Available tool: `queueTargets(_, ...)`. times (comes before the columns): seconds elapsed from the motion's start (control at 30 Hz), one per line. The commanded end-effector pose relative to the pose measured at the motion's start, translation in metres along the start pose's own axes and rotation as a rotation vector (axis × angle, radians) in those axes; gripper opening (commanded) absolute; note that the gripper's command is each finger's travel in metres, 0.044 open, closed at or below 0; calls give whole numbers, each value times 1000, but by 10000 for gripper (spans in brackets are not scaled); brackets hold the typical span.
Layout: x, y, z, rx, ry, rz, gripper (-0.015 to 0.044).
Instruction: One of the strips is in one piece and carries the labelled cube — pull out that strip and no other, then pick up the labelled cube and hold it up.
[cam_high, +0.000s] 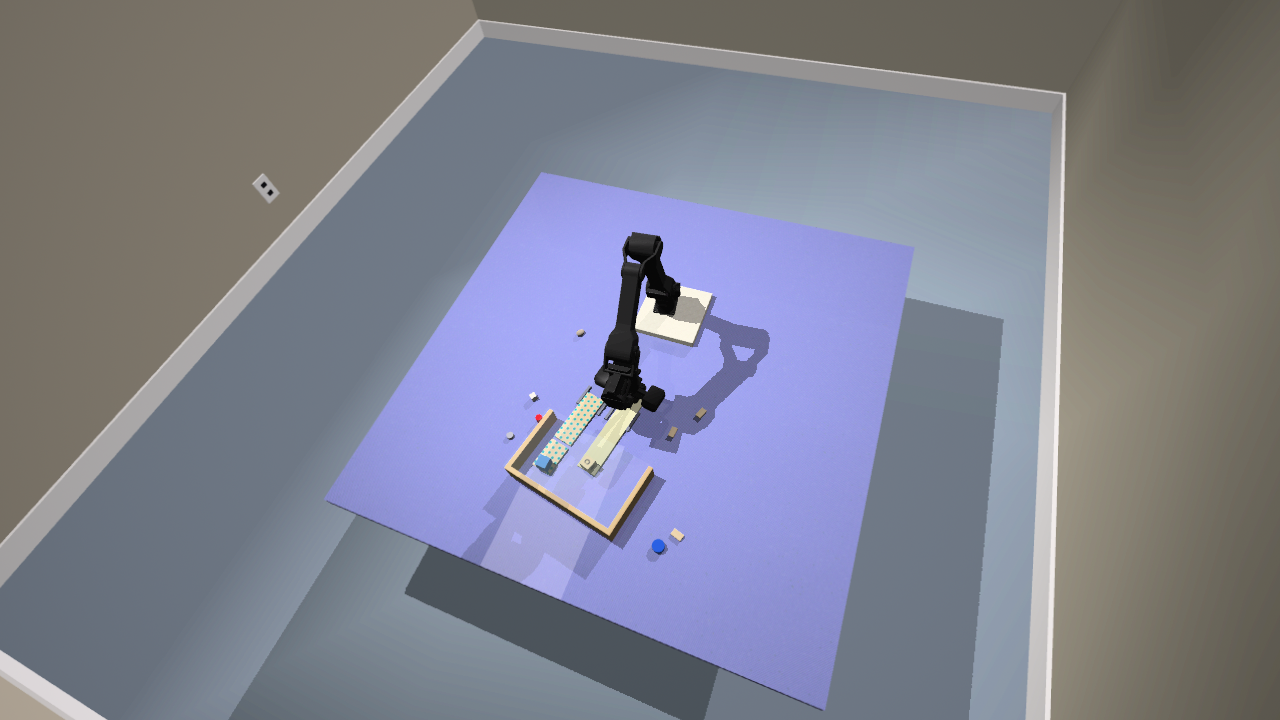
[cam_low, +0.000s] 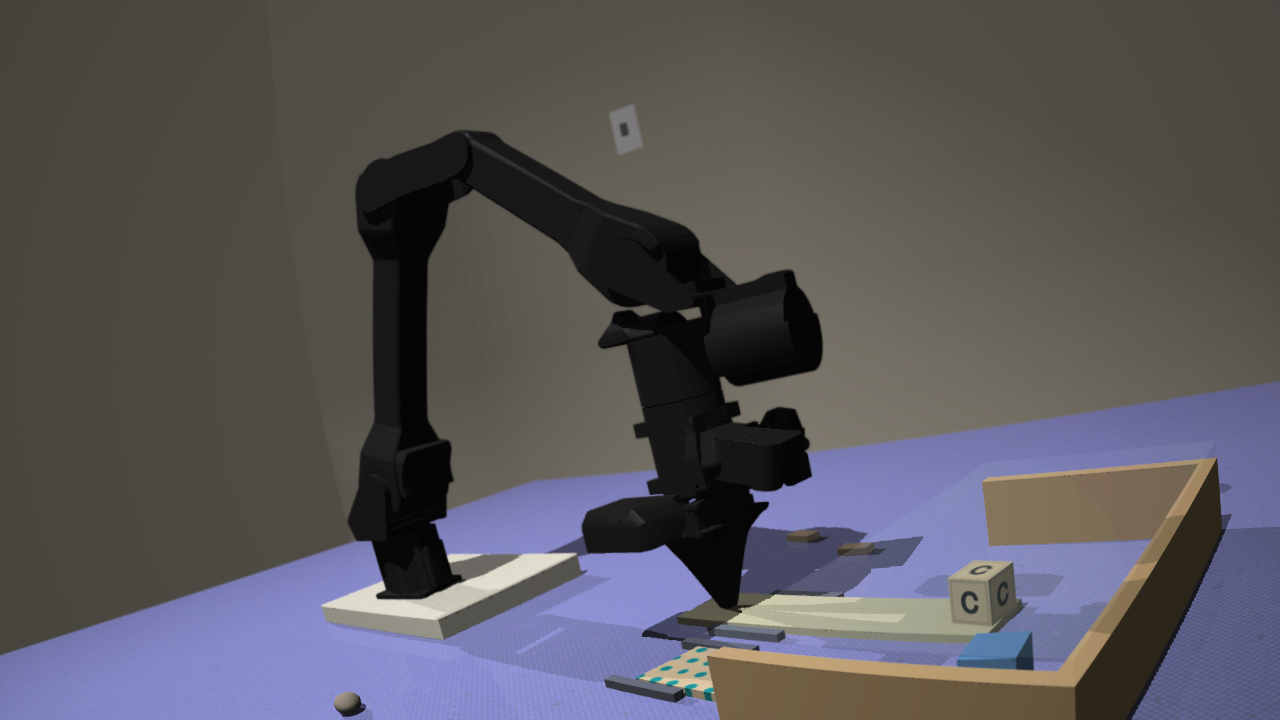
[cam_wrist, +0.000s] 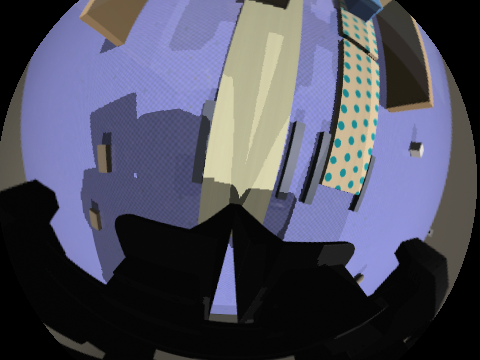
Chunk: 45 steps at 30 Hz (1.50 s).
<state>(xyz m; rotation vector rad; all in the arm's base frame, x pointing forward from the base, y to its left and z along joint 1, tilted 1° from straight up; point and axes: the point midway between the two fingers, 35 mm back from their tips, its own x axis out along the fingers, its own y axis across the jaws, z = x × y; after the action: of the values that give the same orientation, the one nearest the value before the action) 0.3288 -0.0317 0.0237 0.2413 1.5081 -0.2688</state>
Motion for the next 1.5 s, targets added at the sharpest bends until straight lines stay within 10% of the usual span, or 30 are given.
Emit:
queueTargets(0.0,6,0,-14,4,30,-1,0)
queueTargets(1.47,5,2,-78,4,35,-1,0)
